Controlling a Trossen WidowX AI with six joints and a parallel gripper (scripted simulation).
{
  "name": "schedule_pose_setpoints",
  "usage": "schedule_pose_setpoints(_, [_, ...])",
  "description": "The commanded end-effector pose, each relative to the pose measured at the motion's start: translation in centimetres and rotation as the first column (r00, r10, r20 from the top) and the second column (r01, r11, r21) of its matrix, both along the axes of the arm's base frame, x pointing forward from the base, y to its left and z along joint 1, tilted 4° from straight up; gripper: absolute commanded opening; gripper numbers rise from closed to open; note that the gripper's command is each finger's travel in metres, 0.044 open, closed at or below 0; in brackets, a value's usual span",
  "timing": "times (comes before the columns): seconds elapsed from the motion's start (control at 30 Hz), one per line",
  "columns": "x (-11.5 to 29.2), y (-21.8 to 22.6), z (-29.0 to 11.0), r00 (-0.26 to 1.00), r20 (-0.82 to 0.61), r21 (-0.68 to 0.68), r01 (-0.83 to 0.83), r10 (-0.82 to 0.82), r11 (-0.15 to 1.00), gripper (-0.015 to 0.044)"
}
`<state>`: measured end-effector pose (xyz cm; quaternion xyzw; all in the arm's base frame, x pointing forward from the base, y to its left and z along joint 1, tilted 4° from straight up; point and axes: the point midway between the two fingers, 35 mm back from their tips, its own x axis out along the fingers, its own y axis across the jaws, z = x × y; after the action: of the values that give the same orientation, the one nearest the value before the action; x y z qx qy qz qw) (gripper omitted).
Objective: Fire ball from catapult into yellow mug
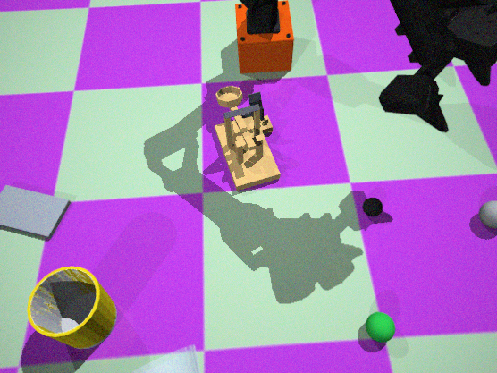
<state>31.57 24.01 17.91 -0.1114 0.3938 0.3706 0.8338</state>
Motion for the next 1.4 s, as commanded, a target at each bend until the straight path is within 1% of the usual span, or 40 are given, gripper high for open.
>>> schedule_pose_setpoints(0.0, [1.1,-3.8,-1.6,0.996,-0.041,-0.085,0.075,-0.079,0.994,0.0440])
schedule_pose_setpoints(0.17, [1.9,-9.7,-3.4,0.976,-0.100,-0.198,0.173,-0.195,0.965,0.0440])
schedule_pose_setpoints(0.33, [1.6,-15.5,-5.0,0.937,-0.165,-0.306,0.248,-0.307,0.919,0.0440])
schedule_pose_setpoints(0.5, [0.2,-20.9,-6.2,0.882,-0.236,-0.406,0.291,-0.407,0.866,0.0440])
schedule_pose_setpoints(0.7, [-2.6,-26.5,-7.2,0.798,-0.327,-0.505,0.306,-0.507,0.807,0.0440])
schedule_pose_setpoints(0.87, [-2.9,-27.0,-7.5,0.787,-0.337,-0.514,0.306,-0.516,0.802,0.0440])
schedule_pose_setpoints(1.0, [-2.7,-27.1,-11.7,0.787,-0.338,-0.514,0.305,-0.516,0.802,0.0440])
schedule_pose_setpoints(1.37, [-2.6,-27.2,-12.8,0.787,-0.338,-0.514,0.305,-0.516,0.802,0.0440])
